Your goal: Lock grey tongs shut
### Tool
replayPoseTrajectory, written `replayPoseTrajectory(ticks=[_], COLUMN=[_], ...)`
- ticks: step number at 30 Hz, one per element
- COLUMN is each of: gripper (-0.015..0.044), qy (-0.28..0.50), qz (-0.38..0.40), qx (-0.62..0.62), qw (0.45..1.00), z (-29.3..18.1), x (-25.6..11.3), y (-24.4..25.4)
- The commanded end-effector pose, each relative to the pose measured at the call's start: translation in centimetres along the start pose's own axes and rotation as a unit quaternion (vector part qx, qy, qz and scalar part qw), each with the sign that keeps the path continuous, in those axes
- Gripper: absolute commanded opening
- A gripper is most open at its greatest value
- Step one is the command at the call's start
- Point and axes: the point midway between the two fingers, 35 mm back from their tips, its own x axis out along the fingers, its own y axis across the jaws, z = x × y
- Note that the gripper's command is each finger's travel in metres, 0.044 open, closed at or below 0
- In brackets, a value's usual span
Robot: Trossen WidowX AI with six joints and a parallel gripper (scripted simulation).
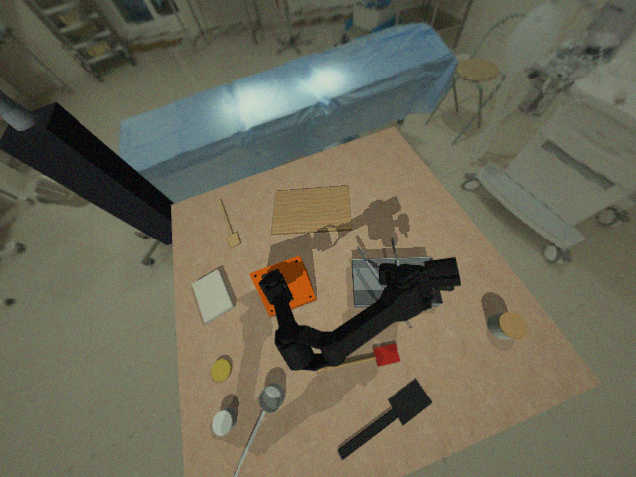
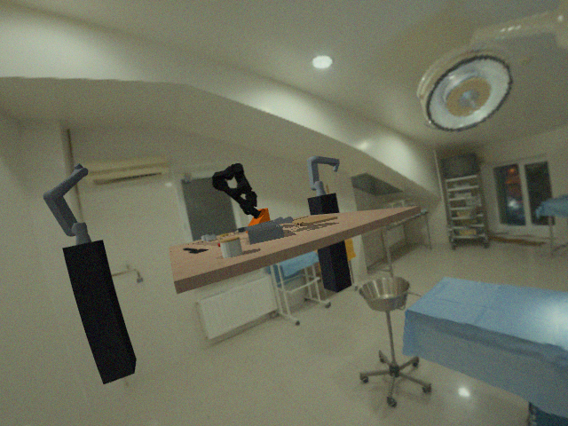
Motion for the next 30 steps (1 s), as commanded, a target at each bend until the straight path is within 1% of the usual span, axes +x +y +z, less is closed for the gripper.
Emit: replayPoseTrajectory(ticks=[1, 13, 18, 30], gripper=[0.0440, 0.0440, 0.0440, 0.0440], qy=[-0.117, -0.120, -0.120, -0.119], qz=[-0.214, -0.219, -0.219, -0.219], qx=[-0.194, -0.199, -0.199, -0.199], qw=[0.950, 0.948, 0.948, 0.948], z=[2.7, 2.8, 2.1, 2.2], x=[3.5, 3.6, 4.1, 4.6], y=[-6.0, -6.1, -5.4, -5.5])
